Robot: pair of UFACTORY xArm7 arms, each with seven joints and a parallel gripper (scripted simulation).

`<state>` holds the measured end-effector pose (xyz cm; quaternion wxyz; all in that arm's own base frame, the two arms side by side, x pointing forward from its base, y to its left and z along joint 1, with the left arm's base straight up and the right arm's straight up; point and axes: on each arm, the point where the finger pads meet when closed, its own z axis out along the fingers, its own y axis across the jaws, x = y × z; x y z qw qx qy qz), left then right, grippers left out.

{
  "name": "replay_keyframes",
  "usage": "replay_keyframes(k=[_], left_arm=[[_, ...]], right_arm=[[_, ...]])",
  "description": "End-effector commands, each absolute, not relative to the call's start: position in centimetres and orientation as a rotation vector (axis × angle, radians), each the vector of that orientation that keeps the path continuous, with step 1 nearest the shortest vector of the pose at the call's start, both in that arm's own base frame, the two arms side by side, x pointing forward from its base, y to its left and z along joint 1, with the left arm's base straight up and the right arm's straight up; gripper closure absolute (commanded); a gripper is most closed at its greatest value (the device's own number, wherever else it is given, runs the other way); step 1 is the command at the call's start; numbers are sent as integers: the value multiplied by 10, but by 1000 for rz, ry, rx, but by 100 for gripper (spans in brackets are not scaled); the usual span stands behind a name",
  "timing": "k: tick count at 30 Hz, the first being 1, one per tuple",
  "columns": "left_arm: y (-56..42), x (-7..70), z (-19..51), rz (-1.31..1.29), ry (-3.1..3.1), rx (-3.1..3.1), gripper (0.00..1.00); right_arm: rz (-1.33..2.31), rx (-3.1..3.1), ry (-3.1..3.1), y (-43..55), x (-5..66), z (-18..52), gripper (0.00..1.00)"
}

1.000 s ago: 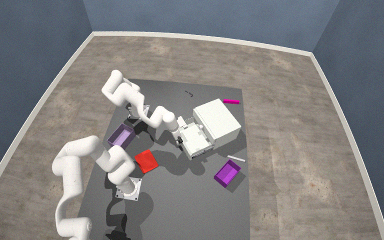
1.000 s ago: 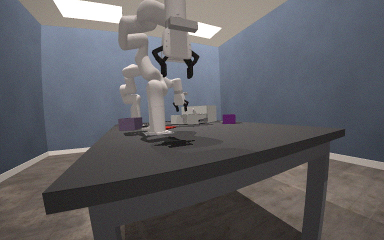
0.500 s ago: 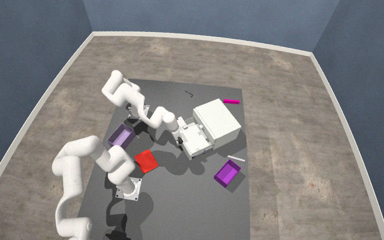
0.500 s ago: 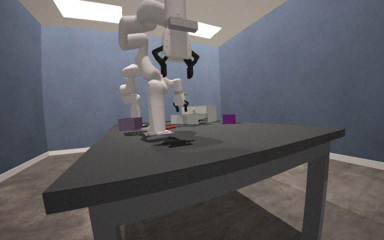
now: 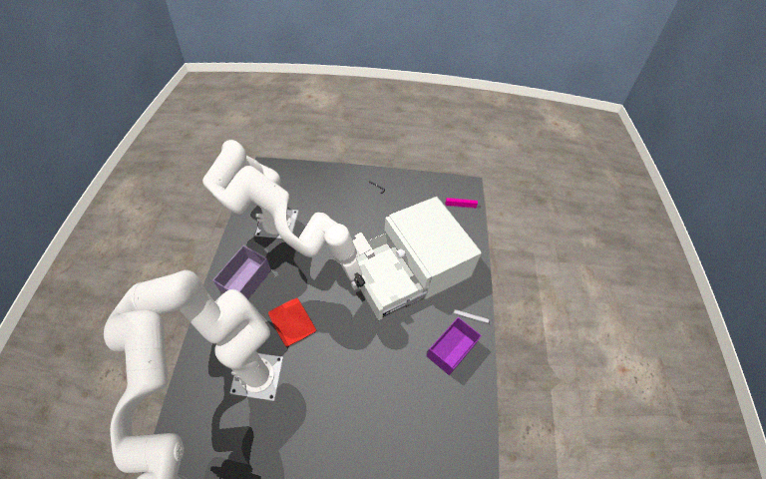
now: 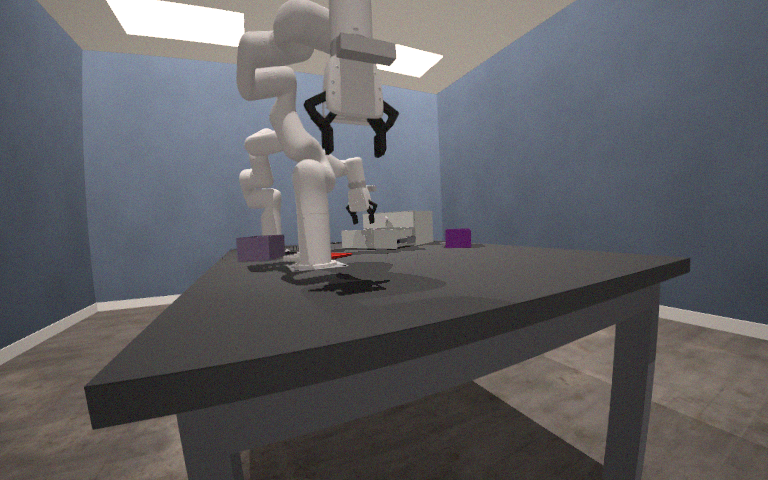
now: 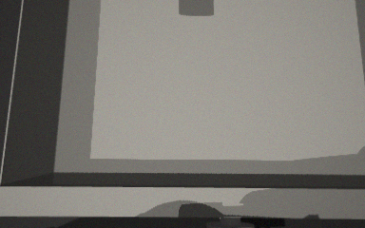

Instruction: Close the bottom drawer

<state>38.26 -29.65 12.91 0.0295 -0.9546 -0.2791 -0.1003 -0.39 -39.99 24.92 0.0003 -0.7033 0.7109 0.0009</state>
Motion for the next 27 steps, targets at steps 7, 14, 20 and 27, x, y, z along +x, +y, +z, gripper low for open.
replay_keyframes(k=[7, 14, 20, 27], left_arm=[[-297, 383, 130, -311, -861, -2945, 100], [-297, 383, 130, -311, -861, -2945, 100], [-297, 383, 130, -311, -861, -2945, 100], [-297, 383, 130, -311, -861, -2945, 100]], right_arm=[[0, -2210, 2234, -400, -4, 250, 0], [0, -2210, 2234, -400, -4, 250, 0], [0, -2210, 2234, -400, -4, 250, 0], [0, -2210, 2234, -400, -4, 250, 0]])
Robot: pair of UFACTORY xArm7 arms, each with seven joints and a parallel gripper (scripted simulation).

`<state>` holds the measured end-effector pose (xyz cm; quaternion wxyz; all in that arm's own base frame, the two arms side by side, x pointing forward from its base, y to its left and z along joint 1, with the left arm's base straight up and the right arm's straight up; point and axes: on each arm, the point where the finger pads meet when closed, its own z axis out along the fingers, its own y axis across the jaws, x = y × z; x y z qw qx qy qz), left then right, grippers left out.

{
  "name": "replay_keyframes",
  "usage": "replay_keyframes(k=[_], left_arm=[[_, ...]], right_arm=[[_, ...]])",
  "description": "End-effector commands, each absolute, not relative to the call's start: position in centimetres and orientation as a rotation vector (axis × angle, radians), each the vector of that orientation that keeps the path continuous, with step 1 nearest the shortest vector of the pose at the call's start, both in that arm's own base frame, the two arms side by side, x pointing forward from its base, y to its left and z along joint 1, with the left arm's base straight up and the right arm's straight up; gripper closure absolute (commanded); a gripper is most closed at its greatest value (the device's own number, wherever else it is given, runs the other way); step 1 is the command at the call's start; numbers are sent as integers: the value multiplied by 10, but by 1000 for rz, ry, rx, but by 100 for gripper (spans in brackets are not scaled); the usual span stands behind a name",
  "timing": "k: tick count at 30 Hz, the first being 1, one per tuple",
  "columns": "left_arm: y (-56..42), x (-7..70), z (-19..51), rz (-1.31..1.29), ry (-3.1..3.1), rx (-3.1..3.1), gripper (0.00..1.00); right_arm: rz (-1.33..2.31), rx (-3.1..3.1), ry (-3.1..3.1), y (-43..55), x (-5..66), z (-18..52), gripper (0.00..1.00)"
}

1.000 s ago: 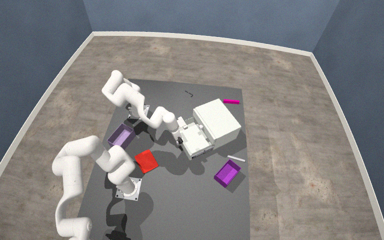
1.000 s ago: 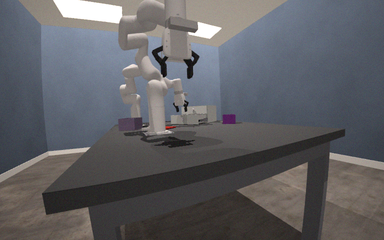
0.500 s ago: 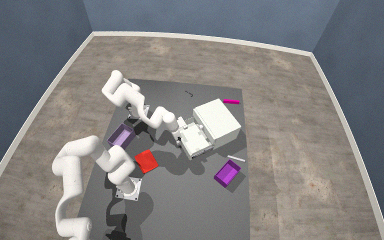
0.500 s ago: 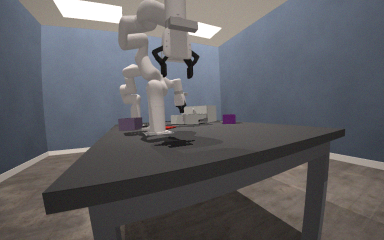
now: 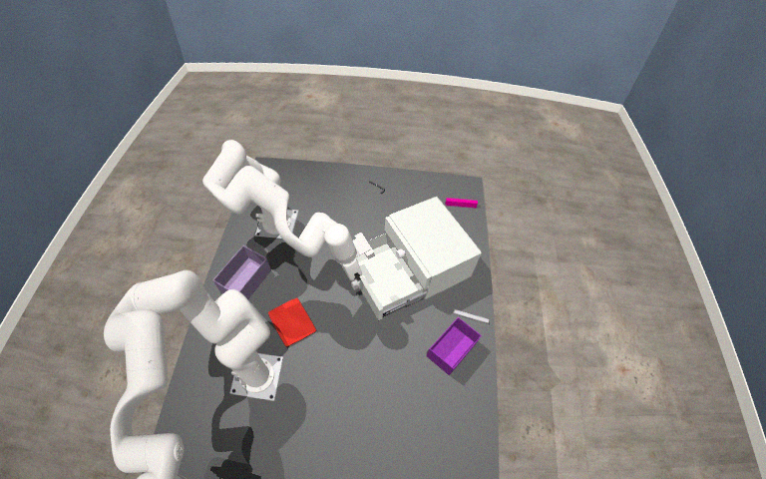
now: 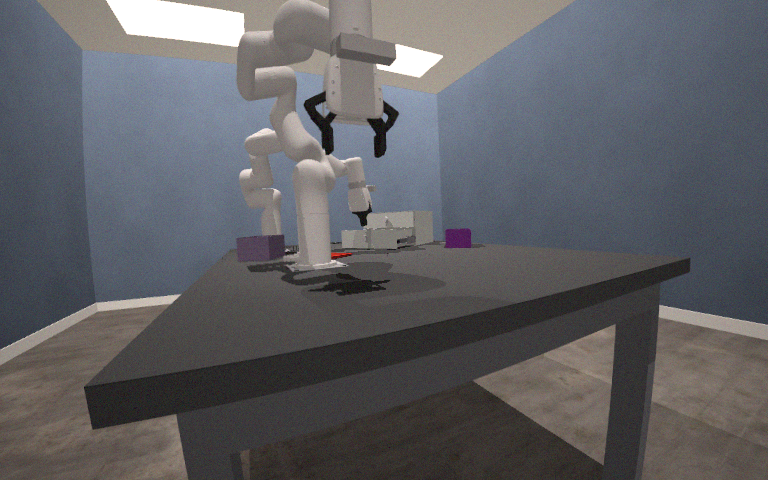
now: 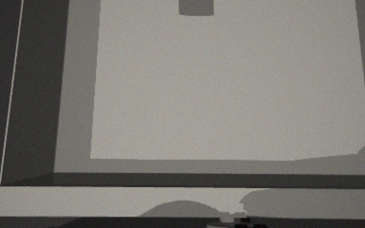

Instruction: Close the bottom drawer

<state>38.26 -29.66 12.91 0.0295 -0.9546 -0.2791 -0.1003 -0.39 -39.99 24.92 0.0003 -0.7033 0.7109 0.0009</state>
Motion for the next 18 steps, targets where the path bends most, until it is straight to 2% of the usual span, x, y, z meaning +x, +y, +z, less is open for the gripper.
replay_keyframes(k=[1, 17, 18], left_arm=[[-297, 383, 130, -311, -861, -2945, 100], [-297, 381, 148, -311, -862, -2945, 100], [-297, 381, 148, -311, -862, -2945, 40]], right_arm=[[0, -2210, 2234, -400, -4, 250, 0], [0, -2210, 2234, -400, -4, 250, 0], [0, -2210, 2234, -400, -4, 250, 0]])
